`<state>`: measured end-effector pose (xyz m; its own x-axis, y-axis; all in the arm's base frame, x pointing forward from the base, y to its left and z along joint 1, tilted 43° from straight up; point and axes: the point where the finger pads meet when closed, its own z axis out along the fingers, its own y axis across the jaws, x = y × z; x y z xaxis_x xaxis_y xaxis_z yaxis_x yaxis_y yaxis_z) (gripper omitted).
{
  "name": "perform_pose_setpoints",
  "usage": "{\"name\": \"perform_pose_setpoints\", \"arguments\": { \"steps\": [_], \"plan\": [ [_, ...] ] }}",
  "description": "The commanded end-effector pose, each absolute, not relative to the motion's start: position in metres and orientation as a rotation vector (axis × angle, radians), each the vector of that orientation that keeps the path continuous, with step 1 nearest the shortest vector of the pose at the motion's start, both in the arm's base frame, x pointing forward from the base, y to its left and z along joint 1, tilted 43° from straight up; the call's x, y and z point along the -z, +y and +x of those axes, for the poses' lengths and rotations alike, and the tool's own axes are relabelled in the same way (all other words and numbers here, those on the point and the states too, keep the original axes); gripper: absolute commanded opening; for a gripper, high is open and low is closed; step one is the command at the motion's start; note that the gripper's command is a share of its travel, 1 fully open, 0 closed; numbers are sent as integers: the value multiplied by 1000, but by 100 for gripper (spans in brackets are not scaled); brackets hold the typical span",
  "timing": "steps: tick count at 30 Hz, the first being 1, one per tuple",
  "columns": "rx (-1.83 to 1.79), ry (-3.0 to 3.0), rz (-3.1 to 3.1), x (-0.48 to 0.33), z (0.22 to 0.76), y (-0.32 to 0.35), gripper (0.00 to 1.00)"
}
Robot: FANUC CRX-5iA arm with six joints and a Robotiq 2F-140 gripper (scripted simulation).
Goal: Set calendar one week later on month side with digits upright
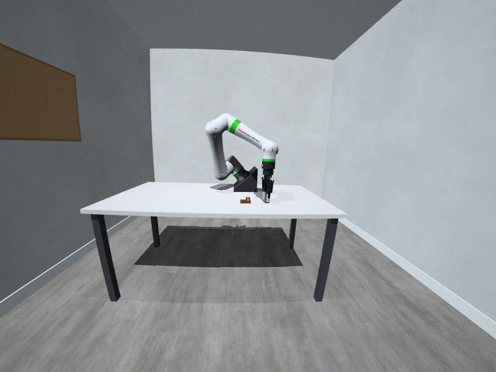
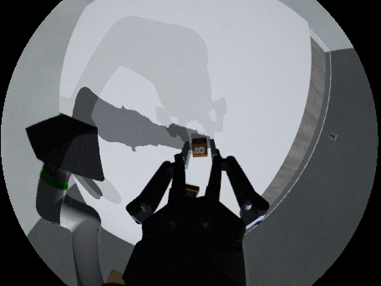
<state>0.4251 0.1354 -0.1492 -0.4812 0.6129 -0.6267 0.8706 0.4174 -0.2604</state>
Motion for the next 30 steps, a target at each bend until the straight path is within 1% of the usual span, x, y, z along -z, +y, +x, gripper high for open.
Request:
{"name": "perform_pose_setpoints", "arguments": {
  "steps": [1, 7, 8, 30],
  "plan": [
    [791, 2239, 1261, 149, 425, 136, 28],
    [791, 2239, 1261, 149, 425, 136, 28],
    [791, 2239, 1261, 149, 425, 136, 16],
    [791, 2239, 1261, 149, 425, 136, 16]
  ]
}}
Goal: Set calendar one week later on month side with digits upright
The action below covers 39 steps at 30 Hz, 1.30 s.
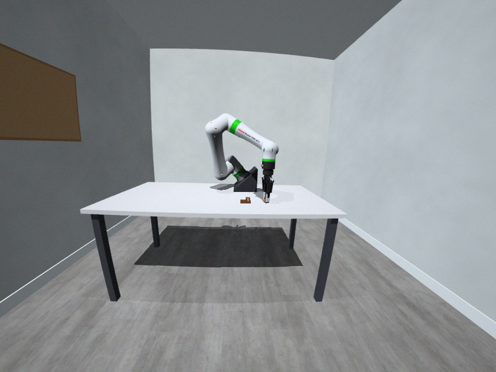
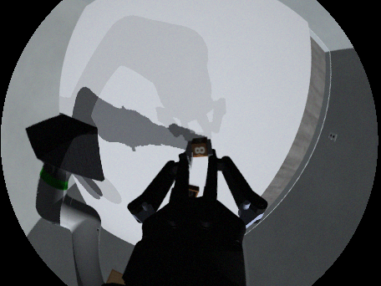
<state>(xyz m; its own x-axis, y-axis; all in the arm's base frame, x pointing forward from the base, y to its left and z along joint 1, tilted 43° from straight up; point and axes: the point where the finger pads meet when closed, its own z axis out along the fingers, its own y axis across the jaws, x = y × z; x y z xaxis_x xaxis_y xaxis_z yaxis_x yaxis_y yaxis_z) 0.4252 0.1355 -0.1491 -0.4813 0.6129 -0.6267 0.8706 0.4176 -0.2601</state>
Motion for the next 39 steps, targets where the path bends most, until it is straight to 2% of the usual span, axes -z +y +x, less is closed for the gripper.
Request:
{"name": "perform_pose_setpoints", "arguments": {
  "steps": [1, 15, 26, 39],
  "plan": [
    [791, 2239, 1261, 149, 425, 136, 16],
    [791, 2239, 1261, 146, 425, 138, 16],
    [791, 2239, 1261, 96, 418, 184, 16],
    [791, 2239, 1261, 76, 415, 203, 16]
  ]
}}
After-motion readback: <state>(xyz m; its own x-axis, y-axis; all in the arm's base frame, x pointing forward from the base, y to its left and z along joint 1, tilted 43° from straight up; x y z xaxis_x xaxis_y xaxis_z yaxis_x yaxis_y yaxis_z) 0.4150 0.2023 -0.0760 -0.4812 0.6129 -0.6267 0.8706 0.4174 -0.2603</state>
